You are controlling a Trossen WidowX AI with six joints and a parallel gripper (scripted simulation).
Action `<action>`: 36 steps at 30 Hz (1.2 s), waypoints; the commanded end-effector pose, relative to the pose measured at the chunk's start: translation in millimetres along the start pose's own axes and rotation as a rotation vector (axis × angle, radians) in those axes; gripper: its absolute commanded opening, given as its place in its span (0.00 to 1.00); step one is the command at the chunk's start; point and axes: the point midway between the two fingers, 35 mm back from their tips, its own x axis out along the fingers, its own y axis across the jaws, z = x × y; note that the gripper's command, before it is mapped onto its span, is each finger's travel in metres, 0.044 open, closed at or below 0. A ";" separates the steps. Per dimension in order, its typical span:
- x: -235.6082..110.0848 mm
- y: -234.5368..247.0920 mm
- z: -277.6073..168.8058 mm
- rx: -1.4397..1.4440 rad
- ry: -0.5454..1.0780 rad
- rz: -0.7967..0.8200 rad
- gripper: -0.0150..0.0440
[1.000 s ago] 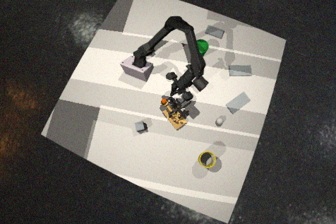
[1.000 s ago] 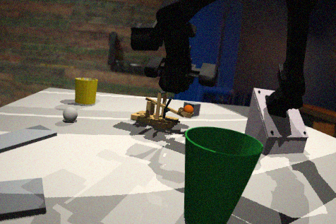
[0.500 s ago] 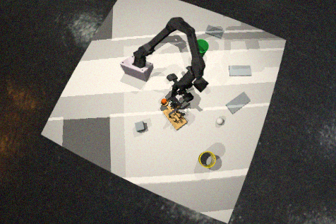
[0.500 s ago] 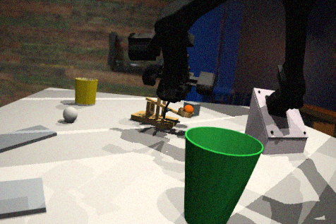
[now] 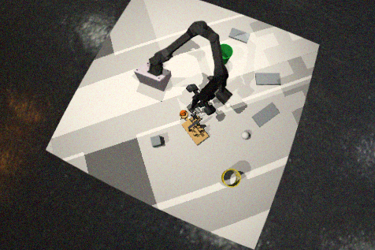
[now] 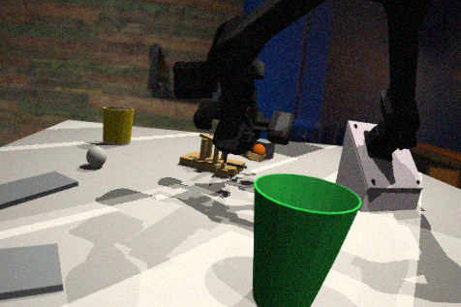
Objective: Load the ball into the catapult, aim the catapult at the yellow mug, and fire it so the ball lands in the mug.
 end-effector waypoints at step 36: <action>41.0 4.2 42.8 0.003 -0.003 0.015 0.25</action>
